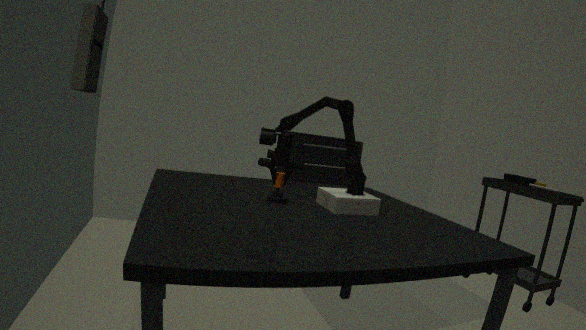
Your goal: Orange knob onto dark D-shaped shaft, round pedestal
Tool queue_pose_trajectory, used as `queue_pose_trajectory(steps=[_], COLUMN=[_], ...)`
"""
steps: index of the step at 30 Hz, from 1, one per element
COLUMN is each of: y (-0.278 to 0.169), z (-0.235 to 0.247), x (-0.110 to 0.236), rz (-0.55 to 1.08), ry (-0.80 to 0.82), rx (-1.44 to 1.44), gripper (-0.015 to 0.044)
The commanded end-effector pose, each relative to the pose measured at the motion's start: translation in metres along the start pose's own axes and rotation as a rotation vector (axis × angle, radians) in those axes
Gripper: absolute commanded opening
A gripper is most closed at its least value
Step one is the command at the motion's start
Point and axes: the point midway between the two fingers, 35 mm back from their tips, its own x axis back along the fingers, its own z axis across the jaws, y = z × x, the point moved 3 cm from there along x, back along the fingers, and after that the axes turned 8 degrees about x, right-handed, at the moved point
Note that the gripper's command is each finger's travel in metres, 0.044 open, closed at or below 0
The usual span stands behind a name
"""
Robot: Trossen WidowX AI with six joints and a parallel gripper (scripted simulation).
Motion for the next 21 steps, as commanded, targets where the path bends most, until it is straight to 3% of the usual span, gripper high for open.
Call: queue_pose_trajectory(steps=[1,14,21], y=[0.0,0.0002,0.001], z=[0.0001,0.0003,0.0022], x=[-0.0004,0.0044,0.005], rz=[0.0,0.0,0.0], ry=[0.001,0.001,0.002], rx=[-0.005,-0.014,-0.215], gripper=[0.0,0.0,0.0])
